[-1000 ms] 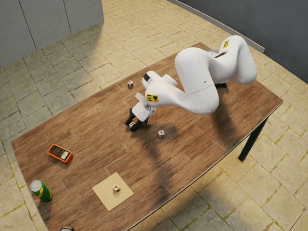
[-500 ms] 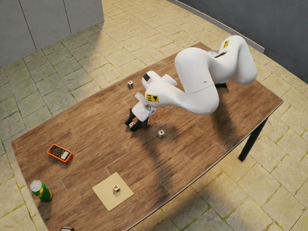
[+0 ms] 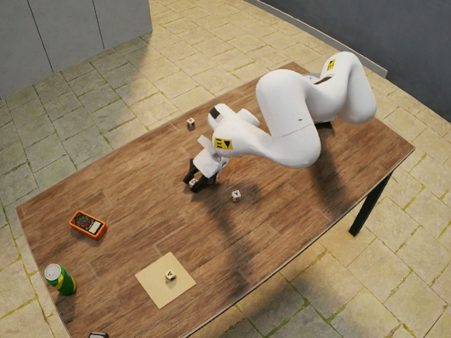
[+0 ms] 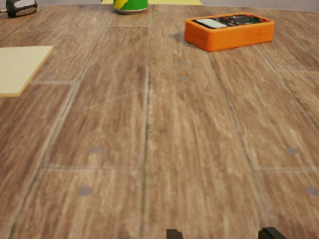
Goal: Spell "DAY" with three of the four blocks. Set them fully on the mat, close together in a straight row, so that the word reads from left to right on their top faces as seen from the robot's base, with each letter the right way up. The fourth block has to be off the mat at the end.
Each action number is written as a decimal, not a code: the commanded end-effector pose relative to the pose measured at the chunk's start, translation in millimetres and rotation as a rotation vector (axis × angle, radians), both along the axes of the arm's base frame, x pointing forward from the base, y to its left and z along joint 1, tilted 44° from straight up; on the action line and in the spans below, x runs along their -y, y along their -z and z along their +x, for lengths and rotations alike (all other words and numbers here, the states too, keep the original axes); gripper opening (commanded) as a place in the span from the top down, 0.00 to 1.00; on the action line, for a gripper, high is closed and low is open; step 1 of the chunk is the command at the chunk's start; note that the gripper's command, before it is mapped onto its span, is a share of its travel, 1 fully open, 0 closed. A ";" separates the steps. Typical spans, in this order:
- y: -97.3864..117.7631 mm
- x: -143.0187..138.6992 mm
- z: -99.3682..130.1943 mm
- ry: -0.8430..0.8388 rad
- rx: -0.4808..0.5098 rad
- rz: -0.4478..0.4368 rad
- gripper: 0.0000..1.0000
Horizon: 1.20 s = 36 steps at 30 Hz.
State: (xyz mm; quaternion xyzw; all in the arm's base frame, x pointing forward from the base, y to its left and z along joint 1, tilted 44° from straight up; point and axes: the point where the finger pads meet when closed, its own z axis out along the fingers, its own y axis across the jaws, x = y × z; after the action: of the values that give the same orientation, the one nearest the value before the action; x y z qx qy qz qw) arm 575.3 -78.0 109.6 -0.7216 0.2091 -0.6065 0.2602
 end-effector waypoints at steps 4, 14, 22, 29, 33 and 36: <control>-4.2 3.5 -1.8 0.001 0.001 0.000 0.57; -24.0 19.8 -12.1 0.001 0.001 0.000 0.57; -36.1 29.7 -18.4 0.001 0.001 0.000 0.57; -36.5 29.9 -18.4 -0.004 -0.004 0.000 0.57; -38.2 30.6 -17.8 -0.044 -0.051 0.003 0.57; -40.8 32.7 -19.0 -0.109 -0.131 0.000 0.57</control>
State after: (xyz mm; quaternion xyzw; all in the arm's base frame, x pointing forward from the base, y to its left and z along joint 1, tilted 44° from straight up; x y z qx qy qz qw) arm 556.5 -108.0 146.4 -0.7370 0.2028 -0.5872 0.2662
